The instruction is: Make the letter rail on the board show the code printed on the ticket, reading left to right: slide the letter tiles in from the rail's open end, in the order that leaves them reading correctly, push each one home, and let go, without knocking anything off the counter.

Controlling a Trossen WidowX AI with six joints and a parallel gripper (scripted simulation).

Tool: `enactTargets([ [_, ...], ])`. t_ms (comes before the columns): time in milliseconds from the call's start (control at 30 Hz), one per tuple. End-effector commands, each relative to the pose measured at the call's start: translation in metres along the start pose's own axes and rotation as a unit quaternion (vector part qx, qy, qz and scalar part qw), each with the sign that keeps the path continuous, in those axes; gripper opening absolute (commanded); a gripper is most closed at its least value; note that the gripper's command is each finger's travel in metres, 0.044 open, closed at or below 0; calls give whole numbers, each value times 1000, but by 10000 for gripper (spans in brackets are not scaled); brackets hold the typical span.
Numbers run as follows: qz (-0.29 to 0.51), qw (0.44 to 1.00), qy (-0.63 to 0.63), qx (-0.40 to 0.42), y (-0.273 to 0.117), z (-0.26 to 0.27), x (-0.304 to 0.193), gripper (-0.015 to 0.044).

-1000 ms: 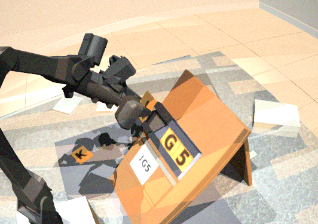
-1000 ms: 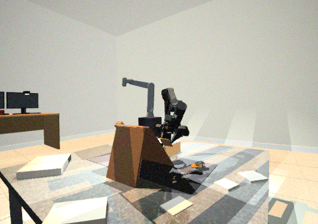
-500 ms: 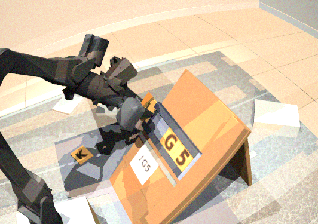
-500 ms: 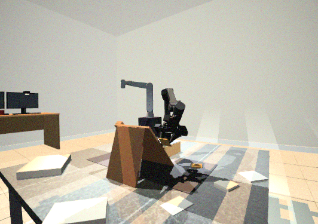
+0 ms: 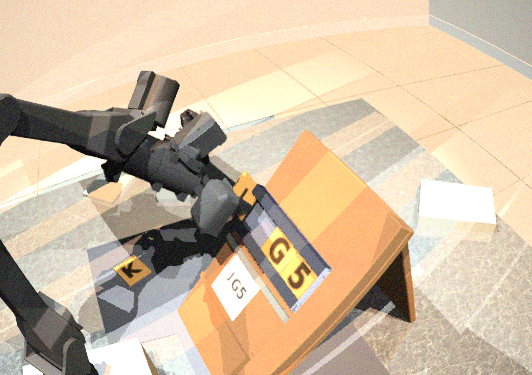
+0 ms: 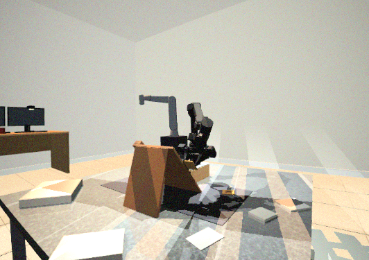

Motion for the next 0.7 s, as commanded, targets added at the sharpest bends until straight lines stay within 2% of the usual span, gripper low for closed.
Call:
enactTargets([
  [0,0,1000,0,2,0,-2,0,0],
  [667,0,1000,-1,2,0,-12,0,0],
])
Point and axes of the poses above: the point midway between the two fingers, 35 mm back from their tips, its own y axis out along the fingers, its own z axis across the jaws, x = y × z, the point moved 5 cm from there along -y, back along the fingers, and after that the axes turned 2 degrees about -y, right-handed, at the moved point
